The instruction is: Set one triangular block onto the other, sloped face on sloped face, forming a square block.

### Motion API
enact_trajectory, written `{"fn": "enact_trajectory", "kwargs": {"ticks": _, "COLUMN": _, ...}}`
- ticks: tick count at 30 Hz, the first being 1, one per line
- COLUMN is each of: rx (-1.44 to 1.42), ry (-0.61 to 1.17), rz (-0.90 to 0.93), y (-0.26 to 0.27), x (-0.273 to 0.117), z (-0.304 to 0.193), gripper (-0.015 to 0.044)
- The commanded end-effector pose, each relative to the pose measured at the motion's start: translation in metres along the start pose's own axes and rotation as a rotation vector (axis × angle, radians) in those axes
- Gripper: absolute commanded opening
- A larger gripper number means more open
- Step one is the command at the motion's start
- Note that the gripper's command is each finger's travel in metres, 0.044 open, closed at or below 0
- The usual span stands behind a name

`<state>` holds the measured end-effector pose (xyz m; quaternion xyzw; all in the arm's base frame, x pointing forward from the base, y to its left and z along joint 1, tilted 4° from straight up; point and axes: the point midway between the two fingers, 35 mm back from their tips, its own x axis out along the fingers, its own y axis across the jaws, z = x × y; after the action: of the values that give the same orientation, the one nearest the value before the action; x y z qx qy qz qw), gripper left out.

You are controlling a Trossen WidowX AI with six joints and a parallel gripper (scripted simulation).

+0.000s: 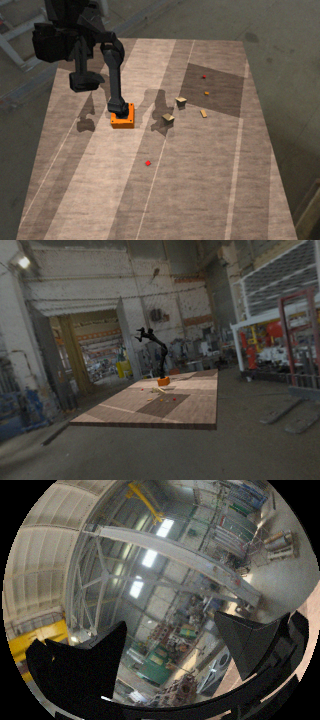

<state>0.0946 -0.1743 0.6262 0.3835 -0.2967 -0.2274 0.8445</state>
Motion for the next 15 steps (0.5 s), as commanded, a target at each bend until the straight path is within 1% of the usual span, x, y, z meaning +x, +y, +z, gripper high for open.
{"fn": "enact_trajectory", "kwargs": {"ticks": 1, "rx": 0.095, "ry": 0.06, "rz": -0.016, "y": -0.028, "x": 0.021, "z": -0.004, "gripper": 0.044}}
{"fn": "enact_trajectory", "kwargs": {"ticks": 7, "rx": 0.28, "ry": 0.19, "rz": -0.07, "y": -0.076, "x": 0.061, "z": -0.028, "gripper": 0.044}}
{"fn": "enact_trajectory", "kwargs": {"ticks": 14, "rx": 0.458, "ry": 0.366, "rz": -0.162, "y": -0.123, "x": 0.104, "z": -0.085, "gripper": 0.044}}
{"fn": "enact_trajectory", "kwargs": {"ticks": 15, "rx": 0.446, "ry": 0.376, "rz": -0.168, "y": -0.127, "x": 0.108, "z": -0.09, "gripper": 0.044}}
